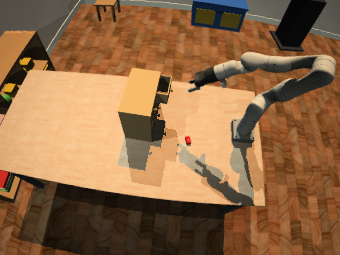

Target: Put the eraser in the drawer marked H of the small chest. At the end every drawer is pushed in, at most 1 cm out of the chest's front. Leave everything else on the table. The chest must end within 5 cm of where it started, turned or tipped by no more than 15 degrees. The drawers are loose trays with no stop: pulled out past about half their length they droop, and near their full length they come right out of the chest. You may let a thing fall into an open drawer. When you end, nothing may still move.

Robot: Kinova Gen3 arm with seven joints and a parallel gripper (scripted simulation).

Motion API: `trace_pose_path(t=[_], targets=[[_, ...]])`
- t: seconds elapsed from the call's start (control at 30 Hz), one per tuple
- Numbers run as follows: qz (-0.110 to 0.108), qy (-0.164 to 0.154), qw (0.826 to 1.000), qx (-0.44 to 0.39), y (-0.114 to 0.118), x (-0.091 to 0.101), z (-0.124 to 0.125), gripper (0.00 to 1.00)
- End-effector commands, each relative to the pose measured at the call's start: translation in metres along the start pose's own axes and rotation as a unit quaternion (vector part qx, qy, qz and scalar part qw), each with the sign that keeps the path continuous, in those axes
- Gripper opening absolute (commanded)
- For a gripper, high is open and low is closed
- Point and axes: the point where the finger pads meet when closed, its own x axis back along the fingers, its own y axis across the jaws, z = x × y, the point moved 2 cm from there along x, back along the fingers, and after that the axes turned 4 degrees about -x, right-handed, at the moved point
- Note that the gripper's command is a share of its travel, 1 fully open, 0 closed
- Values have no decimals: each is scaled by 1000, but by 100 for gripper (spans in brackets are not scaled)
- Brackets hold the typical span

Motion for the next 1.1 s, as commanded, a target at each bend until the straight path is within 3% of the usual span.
trace_pose_path(t=[0.0,0.57,1.07], targets=[[1,-1,1000,0,-1,0,-1,100],[2,14,1000,0,0,1,-3,100],[4,49,999,0,0,3,-6,100]])
